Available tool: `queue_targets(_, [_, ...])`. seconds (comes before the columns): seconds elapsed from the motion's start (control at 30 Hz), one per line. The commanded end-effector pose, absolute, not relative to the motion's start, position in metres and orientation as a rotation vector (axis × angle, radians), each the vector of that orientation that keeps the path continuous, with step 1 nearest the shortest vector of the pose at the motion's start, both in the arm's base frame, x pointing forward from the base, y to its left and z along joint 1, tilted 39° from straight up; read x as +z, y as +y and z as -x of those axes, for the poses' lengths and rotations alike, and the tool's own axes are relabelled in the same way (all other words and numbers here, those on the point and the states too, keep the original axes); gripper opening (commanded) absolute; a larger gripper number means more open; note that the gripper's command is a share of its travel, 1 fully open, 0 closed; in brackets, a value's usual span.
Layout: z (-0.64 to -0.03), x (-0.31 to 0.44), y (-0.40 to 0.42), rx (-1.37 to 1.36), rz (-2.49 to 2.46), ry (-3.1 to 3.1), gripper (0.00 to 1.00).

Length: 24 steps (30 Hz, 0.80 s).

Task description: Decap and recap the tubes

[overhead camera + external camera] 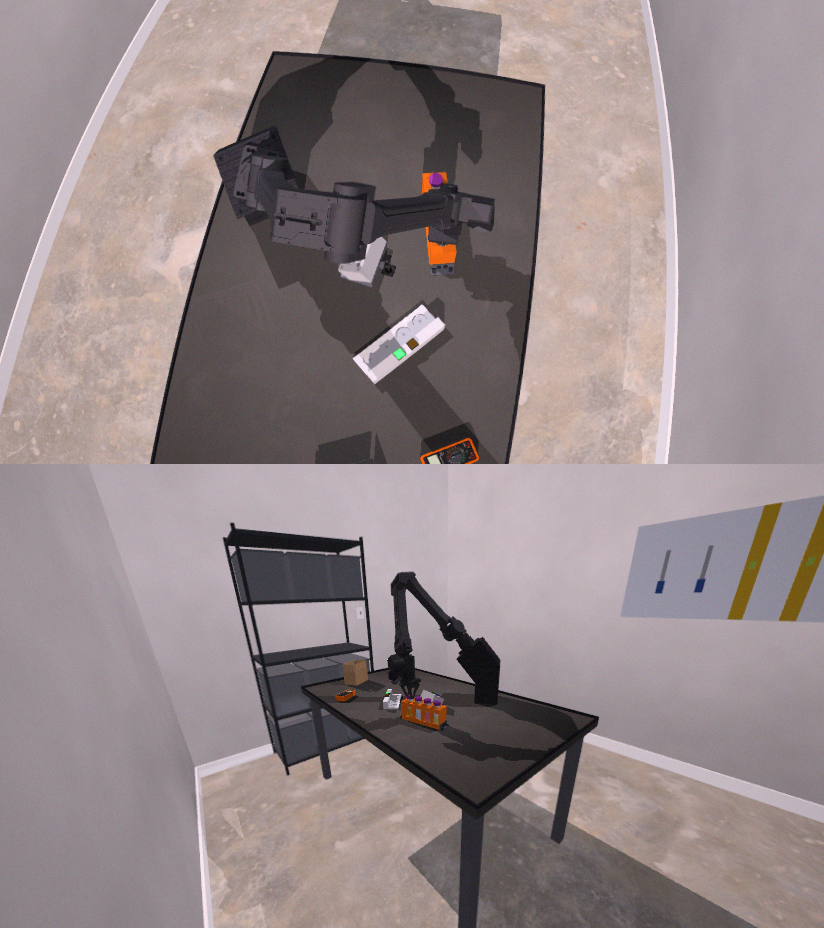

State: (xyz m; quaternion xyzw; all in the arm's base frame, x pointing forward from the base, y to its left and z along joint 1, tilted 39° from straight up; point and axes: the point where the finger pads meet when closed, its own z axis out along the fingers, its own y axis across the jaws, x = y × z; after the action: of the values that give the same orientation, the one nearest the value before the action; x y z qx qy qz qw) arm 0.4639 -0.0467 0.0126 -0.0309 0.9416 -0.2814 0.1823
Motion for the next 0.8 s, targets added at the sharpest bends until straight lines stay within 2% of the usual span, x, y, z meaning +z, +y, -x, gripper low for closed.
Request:
queue_targets(0.0, [-0.4708, 0.0096, -0.0424, -0.724, -0.168, 2.611, 0.00])
queue_targets(0.5, [-0.4705, 0.0092, -0.0442, -0.454, -1.040, 2.289, 0.00])
queue_targets(0.77, [-0.4708, 0.0091, -0.0449, -0.377, -1.240, 2.166, 0.00])
